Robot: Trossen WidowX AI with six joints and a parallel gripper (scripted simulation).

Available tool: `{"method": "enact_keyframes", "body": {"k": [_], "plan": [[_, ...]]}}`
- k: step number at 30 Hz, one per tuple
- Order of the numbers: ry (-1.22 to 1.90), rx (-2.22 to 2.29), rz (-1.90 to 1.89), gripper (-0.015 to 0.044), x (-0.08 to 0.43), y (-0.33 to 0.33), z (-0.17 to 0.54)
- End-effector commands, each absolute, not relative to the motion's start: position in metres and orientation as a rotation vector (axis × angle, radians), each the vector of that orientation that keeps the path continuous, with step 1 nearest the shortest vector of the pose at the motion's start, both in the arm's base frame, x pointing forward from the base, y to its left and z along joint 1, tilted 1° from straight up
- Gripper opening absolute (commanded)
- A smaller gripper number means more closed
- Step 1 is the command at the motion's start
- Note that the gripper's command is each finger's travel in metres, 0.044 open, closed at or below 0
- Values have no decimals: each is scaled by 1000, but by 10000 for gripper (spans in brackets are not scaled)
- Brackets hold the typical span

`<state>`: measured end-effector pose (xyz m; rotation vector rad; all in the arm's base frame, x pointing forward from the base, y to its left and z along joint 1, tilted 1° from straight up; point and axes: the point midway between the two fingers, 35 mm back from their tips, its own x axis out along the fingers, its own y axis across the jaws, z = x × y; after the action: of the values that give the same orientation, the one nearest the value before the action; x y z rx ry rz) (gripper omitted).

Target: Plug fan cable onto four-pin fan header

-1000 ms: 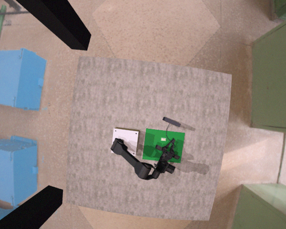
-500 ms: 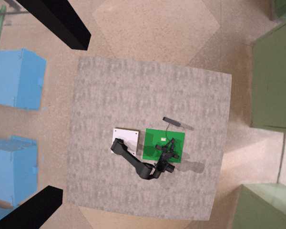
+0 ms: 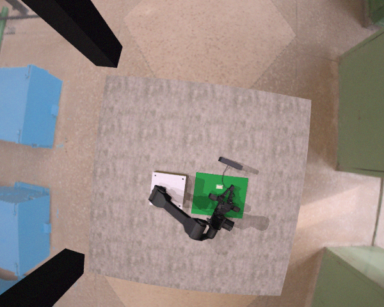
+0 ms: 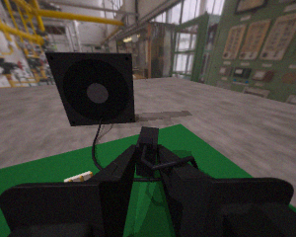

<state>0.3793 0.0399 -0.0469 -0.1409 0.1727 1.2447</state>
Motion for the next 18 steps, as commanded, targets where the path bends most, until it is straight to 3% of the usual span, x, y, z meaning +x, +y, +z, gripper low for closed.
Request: {"method": "enact_keyframes", "body": {"k": [1,18], "plan": [[161,-148,1245,0,381,39,-49],[173,-141,1245,0,379,40,-50]]}}
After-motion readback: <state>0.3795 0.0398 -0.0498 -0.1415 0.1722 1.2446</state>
